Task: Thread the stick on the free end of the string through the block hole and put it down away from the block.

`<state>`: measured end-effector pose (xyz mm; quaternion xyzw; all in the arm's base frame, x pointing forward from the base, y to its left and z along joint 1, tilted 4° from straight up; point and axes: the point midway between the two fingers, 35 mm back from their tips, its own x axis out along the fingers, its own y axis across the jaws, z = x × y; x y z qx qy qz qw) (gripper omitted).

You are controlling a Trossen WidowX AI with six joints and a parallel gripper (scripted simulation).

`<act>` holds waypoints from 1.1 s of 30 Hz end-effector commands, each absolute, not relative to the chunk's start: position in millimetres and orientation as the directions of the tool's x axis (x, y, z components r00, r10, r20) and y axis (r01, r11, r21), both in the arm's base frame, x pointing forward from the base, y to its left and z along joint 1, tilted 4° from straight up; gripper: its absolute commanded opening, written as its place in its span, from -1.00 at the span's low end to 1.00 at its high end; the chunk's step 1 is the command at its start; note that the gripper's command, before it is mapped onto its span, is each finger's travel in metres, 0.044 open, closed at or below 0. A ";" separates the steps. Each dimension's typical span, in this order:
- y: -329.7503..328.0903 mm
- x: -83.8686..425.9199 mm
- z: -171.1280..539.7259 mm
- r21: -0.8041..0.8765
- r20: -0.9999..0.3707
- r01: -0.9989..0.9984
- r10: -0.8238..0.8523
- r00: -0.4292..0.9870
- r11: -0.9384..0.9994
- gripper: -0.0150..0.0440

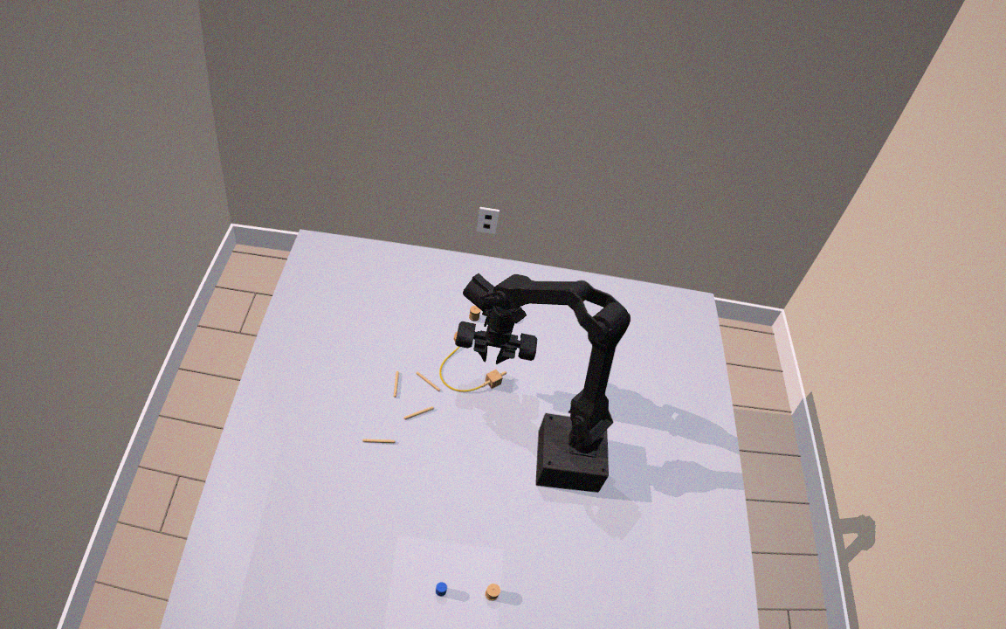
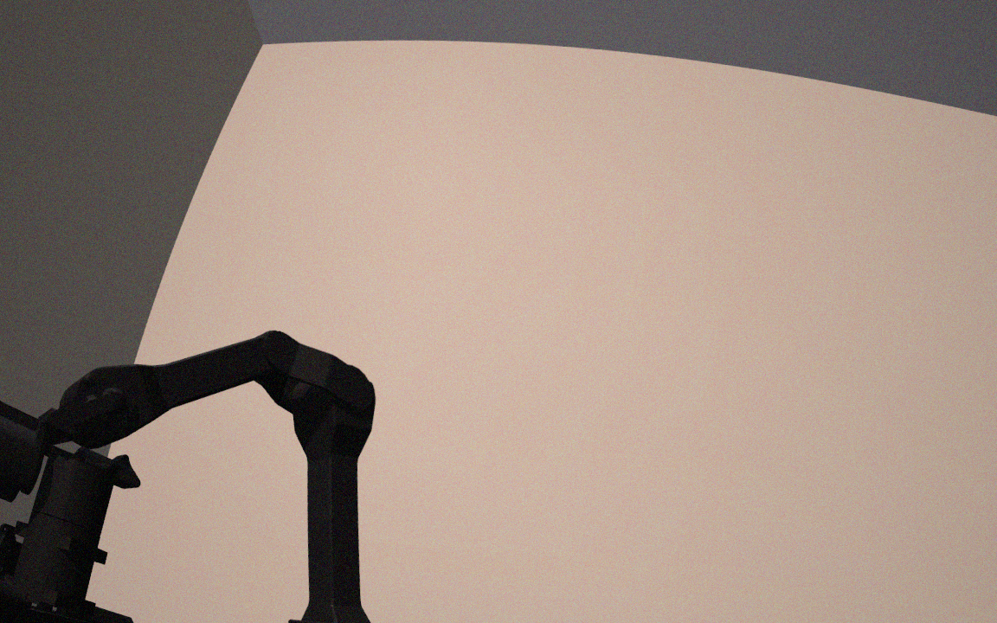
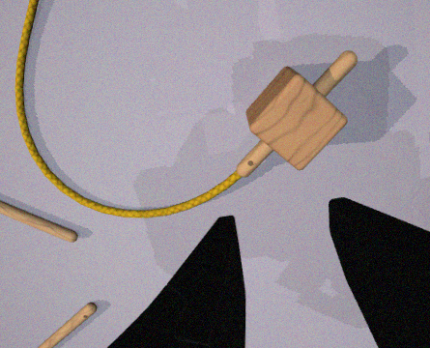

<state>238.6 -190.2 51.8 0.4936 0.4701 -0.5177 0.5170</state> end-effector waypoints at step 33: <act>-213.8 200.9 52.0 -0.044 -0.997 -0.651 -0.071 -0.015 0.758 -0.07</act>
